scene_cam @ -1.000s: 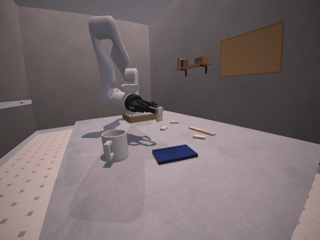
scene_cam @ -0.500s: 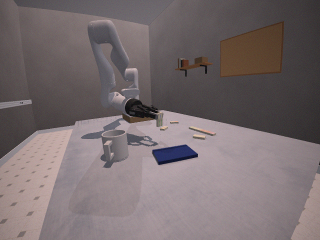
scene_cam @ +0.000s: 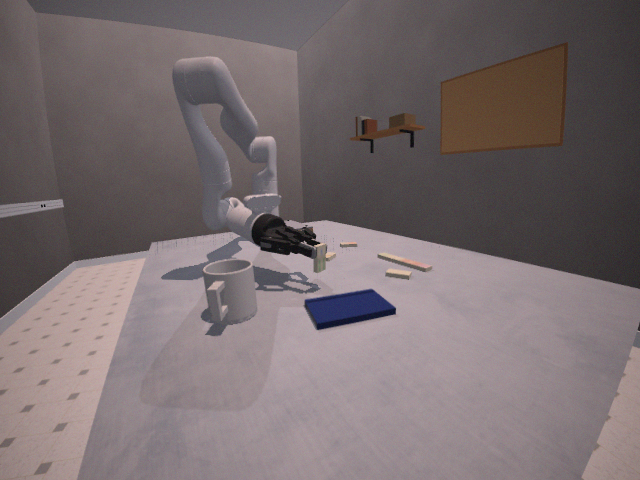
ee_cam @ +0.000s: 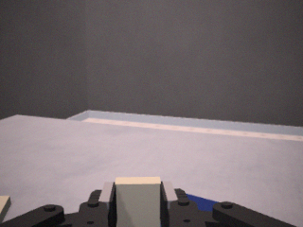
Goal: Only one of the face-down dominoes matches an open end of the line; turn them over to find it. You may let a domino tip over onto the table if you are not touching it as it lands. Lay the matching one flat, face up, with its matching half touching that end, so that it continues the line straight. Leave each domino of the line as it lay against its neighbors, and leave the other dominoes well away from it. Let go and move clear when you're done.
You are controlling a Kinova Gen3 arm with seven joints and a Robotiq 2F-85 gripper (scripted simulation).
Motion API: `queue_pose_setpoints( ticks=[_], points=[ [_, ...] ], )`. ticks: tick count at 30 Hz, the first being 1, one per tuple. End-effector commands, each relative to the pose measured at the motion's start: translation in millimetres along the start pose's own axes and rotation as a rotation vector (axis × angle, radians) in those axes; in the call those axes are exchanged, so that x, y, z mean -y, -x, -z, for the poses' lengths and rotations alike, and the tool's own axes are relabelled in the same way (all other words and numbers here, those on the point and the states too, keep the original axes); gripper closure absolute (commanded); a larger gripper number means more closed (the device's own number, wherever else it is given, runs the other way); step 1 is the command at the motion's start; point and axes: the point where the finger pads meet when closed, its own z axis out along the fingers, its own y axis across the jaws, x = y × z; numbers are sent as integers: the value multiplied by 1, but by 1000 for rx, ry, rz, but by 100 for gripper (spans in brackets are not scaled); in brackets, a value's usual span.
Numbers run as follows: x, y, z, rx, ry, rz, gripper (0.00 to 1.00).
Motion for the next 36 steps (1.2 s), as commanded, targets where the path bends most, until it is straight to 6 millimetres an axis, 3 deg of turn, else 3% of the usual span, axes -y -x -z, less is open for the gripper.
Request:
queue_pose_setpoints(
  ticks=[1,17,36],
  points=[
    [0,12,-3,-2,0,1,71],
    [0,37,-7,-2,0,1,71],
    [0,39,-7,-2,0,1,71]
  ],
)
